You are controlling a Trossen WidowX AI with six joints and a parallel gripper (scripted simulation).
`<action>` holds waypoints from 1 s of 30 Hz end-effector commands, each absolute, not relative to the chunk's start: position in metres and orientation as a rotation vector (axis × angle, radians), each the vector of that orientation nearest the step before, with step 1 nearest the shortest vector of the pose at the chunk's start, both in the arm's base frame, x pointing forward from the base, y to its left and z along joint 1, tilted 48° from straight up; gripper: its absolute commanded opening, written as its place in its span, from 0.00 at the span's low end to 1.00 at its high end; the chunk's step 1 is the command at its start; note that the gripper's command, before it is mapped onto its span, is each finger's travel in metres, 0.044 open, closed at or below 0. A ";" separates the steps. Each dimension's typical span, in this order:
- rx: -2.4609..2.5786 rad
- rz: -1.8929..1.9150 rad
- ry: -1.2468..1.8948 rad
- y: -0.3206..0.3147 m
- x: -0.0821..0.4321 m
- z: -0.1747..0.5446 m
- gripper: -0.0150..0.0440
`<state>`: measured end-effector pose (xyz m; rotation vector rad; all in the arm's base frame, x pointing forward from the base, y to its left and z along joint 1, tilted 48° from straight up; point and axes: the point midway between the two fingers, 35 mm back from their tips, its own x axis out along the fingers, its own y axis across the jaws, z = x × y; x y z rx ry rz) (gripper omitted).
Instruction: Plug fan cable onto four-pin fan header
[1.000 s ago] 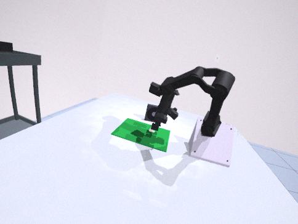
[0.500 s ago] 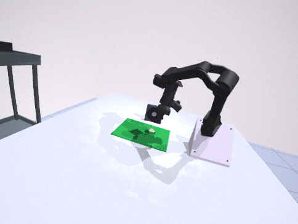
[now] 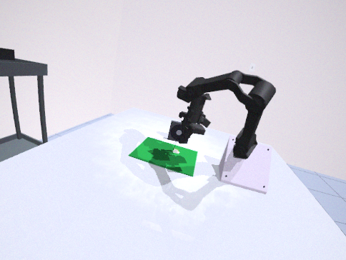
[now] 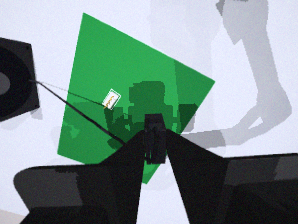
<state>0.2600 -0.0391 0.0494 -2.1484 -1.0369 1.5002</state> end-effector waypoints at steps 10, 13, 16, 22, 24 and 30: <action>-2.417 1.358 -1.499 -0.039 0.265 0.054 0.25; -2.472 1.315 -1.614 -0.039 0.266 0.054 0.25; -2.523 1.266 -1.730 -0.039 0.266 0.054 0.25; -2.613 1.148 -1.970 -0.039 0.267 0.055 0.25; -2.638 1.102 -2.051 -0.039 0.268 0.055 0.25; -2.702 0.943 -2.301 -0.039 0.269 0.055 0.25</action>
